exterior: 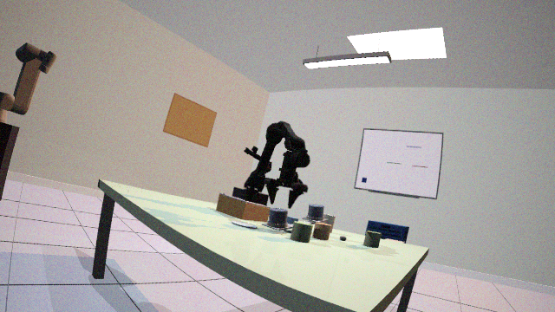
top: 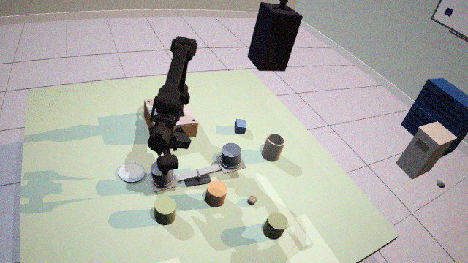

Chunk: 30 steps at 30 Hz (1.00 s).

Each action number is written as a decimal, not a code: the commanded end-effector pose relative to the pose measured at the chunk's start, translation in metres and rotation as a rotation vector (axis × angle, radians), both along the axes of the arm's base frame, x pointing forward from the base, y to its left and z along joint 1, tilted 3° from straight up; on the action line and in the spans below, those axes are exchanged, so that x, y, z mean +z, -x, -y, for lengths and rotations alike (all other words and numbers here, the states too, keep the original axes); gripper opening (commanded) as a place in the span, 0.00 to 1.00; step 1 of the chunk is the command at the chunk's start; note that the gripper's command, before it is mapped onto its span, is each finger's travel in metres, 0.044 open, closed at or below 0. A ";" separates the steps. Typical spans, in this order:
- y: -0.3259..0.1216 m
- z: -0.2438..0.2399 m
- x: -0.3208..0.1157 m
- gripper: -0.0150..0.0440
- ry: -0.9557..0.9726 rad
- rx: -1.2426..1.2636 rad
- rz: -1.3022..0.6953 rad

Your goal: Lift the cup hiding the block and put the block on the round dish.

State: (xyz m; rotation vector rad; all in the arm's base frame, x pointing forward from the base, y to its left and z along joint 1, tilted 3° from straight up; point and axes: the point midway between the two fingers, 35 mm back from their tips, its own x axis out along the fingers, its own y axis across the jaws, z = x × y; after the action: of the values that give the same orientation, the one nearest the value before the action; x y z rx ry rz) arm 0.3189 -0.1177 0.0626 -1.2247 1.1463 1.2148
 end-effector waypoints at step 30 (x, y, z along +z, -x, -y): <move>-0.002 -0.003 -0.054 1.00 -0.006 0.004 0.003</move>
State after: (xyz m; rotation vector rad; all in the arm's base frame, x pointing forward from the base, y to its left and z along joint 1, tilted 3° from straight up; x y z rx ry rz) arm 0.3214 -0.1162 0.0150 -1.2301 1.1426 1.2188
